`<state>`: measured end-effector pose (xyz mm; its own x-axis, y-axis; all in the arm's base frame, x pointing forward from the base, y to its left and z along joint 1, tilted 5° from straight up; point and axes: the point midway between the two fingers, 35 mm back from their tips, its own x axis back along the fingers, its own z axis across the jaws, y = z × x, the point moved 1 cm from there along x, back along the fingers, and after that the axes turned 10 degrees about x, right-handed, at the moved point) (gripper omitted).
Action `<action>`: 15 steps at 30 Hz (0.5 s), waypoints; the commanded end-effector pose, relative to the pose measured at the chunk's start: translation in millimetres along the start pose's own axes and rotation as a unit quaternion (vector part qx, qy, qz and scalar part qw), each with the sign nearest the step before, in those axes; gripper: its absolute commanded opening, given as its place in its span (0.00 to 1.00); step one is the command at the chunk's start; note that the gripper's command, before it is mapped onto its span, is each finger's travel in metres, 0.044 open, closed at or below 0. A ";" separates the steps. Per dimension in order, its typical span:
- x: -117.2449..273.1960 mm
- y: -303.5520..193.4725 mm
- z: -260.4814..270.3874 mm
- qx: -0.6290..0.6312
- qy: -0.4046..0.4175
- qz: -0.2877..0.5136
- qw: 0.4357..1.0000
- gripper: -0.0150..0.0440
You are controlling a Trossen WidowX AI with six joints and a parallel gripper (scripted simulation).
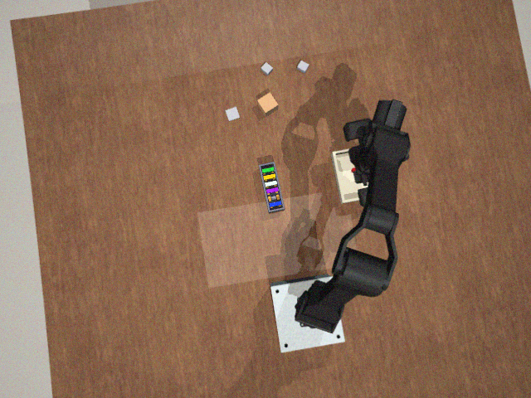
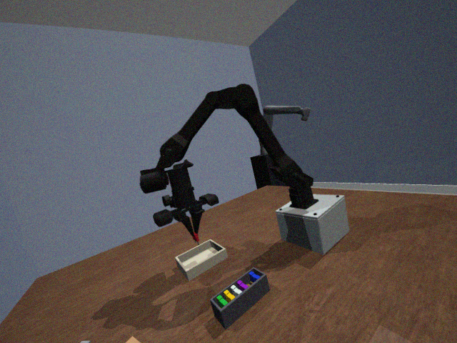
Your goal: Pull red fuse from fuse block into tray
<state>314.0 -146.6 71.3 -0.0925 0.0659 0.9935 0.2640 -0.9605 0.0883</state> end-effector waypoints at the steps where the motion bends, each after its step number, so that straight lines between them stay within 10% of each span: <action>1: -0.7 8.8 -4.4 0.003 0.000 0.003 1.000 0.25; 15: -19.3 9.1 -3.9 0.003 0.000 0.003 1.000 0.25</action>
<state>315.4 -158.1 61.2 -0.0968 0.0676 0.9930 0.2667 -0.9594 0.0913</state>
